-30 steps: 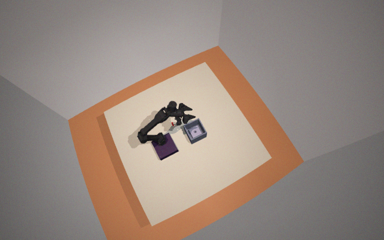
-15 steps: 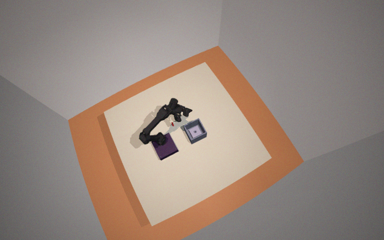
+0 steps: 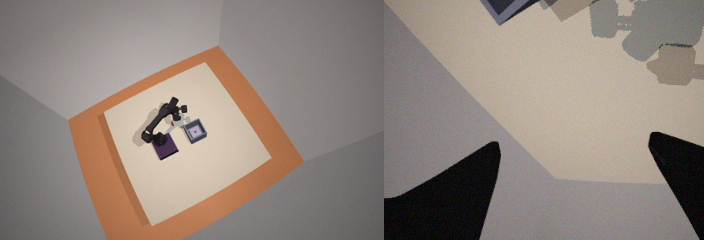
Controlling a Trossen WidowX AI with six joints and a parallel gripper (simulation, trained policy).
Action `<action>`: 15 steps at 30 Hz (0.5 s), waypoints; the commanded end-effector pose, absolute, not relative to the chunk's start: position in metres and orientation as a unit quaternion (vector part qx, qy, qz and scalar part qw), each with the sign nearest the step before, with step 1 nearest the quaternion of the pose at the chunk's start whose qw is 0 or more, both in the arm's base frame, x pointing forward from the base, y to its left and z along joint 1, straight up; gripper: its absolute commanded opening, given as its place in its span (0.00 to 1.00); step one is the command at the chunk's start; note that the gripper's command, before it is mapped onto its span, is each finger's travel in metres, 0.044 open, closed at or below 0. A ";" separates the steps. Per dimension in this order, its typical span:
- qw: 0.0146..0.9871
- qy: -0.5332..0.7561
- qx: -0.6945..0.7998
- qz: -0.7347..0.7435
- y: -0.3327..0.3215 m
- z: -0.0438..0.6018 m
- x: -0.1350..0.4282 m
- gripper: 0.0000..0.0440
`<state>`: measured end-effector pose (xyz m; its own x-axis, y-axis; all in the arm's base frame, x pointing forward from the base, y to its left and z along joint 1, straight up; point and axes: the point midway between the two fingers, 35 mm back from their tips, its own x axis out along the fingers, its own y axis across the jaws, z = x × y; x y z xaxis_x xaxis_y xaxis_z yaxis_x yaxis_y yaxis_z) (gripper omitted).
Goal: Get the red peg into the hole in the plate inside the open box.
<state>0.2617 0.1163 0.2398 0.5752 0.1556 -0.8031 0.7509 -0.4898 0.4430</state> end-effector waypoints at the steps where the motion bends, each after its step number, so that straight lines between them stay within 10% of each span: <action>1: 0.435 0.334 0.745 -0.379 0.124 0.218 0.250 1.00; 15: 0.480 0.466 0.604 -0.433 0.138 0.157 0.207 1.00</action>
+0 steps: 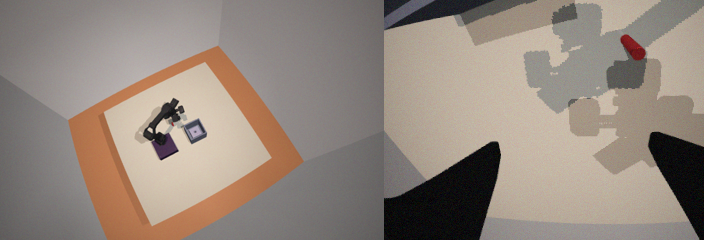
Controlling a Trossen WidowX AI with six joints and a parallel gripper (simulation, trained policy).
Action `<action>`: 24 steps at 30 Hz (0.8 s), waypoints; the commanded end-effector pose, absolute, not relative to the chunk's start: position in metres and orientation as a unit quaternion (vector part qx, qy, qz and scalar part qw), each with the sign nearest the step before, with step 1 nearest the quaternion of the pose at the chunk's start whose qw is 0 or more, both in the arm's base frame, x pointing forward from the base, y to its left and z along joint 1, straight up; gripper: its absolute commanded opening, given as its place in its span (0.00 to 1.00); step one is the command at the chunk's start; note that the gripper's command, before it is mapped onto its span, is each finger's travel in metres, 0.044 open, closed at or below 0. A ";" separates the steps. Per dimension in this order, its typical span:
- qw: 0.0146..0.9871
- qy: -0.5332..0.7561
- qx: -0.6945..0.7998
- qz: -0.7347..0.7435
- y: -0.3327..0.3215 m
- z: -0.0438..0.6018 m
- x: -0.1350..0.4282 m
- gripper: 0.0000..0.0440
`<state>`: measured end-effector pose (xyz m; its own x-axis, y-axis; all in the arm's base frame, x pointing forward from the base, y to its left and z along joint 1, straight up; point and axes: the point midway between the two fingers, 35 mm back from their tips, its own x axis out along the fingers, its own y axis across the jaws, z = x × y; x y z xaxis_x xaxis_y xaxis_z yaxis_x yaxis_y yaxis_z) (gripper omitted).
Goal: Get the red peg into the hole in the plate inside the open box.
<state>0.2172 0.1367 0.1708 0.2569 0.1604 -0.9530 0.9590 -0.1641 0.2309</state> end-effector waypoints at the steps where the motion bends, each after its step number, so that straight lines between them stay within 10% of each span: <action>1: 0.482 0.474 0.594 -0.436 0.138 0.152 0.204 1.00; 24: 0.510 0.572 0.436 -0.472 0.127 0.066 0.162 1.00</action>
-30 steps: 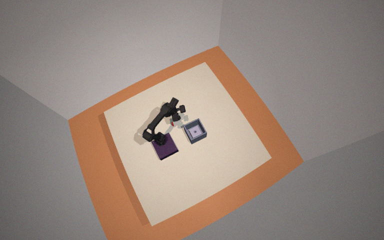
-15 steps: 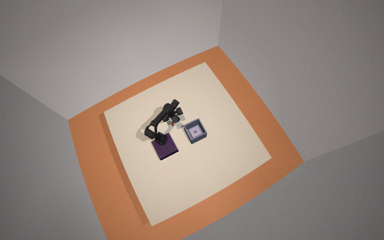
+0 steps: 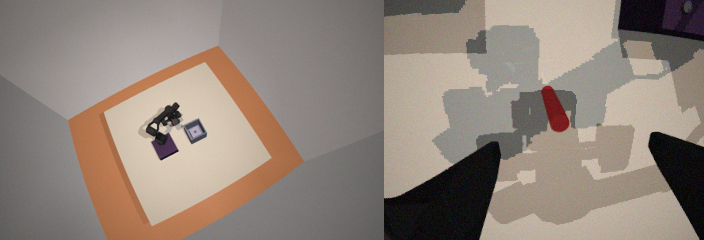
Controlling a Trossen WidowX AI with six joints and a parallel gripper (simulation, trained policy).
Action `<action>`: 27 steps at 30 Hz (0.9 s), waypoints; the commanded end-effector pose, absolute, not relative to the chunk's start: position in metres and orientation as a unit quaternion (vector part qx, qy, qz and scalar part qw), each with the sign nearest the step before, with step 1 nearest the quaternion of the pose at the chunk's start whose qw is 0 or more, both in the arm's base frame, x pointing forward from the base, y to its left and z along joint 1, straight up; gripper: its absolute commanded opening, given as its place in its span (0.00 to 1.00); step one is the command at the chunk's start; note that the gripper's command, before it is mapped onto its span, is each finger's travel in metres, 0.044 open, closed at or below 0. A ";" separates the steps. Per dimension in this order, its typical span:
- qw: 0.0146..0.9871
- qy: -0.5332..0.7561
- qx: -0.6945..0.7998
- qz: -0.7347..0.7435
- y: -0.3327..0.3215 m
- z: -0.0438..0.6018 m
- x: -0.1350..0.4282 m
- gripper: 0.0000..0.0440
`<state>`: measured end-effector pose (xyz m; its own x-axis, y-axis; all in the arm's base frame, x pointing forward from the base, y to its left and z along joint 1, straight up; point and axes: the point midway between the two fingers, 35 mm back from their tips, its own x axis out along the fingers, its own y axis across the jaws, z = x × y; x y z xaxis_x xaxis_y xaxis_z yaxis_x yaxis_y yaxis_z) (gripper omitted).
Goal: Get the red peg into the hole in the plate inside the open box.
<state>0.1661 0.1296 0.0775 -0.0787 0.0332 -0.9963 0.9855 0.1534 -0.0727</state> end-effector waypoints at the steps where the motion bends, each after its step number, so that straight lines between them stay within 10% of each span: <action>1: 0.511 0.573 0.433 -0.472 0.126 0.062 0.161 1.00; 17: 0.523 0.573 0.420 -0.471 0.121 0.014 0.159 0.87; 27: 0.529 0.582 0.420 -0.453 0.130 -0.005 0.167 0.32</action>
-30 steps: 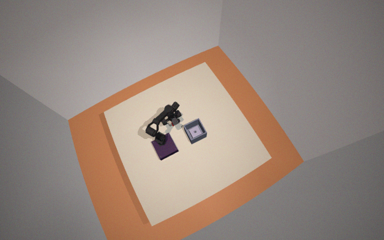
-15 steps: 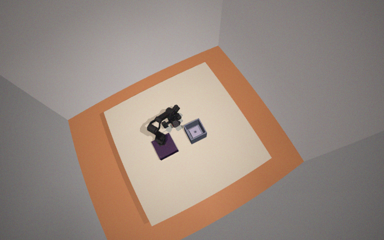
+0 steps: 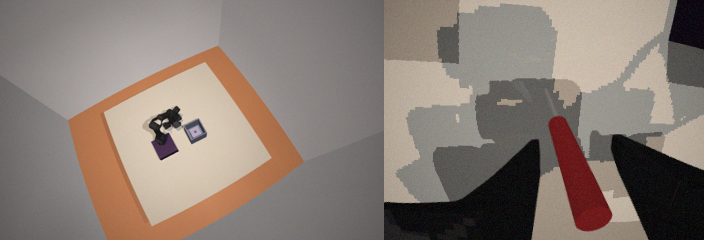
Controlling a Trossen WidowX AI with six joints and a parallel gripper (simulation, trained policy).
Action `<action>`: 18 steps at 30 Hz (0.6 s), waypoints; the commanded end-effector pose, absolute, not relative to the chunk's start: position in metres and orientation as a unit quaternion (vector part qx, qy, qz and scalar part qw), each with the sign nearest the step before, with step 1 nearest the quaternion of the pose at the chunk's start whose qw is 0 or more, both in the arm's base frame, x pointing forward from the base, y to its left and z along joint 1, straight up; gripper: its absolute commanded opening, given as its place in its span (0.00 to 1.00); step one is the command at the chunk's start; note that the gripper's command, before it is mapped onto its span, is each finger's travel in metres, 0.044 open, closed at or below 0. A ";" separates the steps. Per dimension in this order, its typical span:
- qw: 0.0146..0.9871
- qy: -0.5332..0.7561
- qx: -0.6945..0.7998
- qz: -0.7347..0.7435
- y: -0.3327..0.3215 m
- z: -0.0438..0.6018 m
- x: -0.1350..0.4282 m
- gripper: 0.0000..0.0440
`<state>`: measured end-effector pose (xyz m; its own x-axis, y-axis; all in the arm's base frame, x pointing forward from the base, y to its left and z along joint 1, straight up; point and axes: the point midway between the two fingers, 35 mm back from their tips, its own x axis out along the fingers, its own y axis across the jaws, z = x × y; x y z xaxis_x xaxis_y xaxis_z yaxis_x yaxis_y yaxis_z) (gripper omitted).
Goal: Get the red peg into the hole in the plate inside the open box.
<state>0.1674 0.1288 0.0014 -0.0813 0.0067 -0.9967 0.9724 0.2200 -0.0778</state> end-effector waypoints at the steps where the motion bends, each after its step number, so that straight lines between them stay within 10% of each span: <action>1: 0.530 0.584 0.419 -0.450 0.132 -0.006 0.168 0.26; 6: 0.536 0.591 0.418 -0.435 0.137 -0.010 0.172 0.00; 18: 0.533 0.577 0.467 -0.407 0.150 0.017 0.191 0.00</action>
